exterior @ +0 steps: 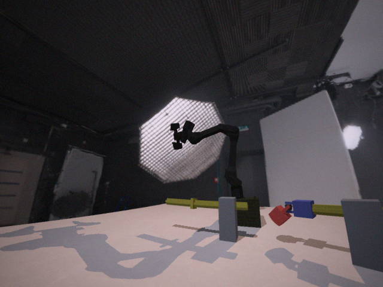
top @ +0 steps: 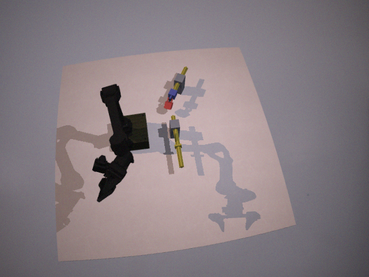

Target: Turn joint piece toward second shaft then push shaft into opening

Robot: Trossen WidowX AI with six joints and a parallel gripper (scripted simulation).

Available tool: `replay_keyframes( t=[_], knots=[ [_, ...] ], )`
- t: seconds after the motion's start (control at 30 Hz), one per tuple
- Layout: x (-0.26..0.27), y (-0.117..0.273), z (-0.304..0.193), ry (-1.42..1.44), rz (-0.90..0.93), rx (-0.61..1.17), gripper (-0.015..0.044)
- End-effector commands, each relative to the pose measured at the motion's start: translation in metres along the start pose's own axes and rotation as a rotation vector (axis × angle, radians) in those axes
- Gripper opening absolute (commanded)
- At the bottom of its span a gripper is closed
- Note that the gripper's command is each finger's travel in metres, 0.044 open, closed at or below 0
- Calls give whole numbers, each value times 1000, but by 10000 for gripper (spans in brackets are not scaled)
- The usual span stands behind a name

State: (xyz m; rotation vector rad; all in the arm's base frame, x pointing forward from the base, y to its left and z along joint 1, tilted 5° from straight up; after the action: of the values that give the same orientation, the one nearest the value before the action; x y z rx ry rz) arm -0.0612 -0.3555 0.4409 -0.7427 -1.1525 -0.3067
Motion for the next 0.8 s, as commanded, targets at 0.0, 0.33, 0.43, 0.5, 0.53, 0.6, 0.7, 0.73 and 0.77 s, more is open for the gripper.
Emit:
replay_keyframes(
  t=[0.0, 0.33, 0.43, 0.5, 0.53, 0.6, 0.7, 0.73, 0.77],
  knots=[
    [0, 15, -35, 35, -20, 128, 440],
    [4, 61, -108, 112, -49, 417, 440],
    [4, 79, -129, 147, -56, 511, 440],
    [4, 92, -143, 170, -59, 575, 440],
    [4, 99, -150, 182, -60, 606, 440],
    [4, 113, -162, 207, -61, 670, 440],
    [4, 136, -180, 244, -60, 765, 440],
    [4, 144, -185, 257, -59, 797, 440],
    [4, 152, -190, 270, -58, 829, 440]
  ],
)
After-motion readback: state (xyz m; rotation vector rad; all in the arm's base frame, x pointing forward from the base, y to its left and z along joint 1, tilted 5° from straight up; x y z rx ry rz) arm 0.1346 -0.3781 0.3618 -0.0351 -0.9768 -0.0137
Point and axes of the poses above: the point midway between the two fingers, 35 mm back from their tips, its own y axis back along the fingers, its own x axis across the jaws, z = x × y, the point moved 4 cm from there along y, back along the fingers, and after that the axes turned 6 degrees about -y, right-handed, at the moved point
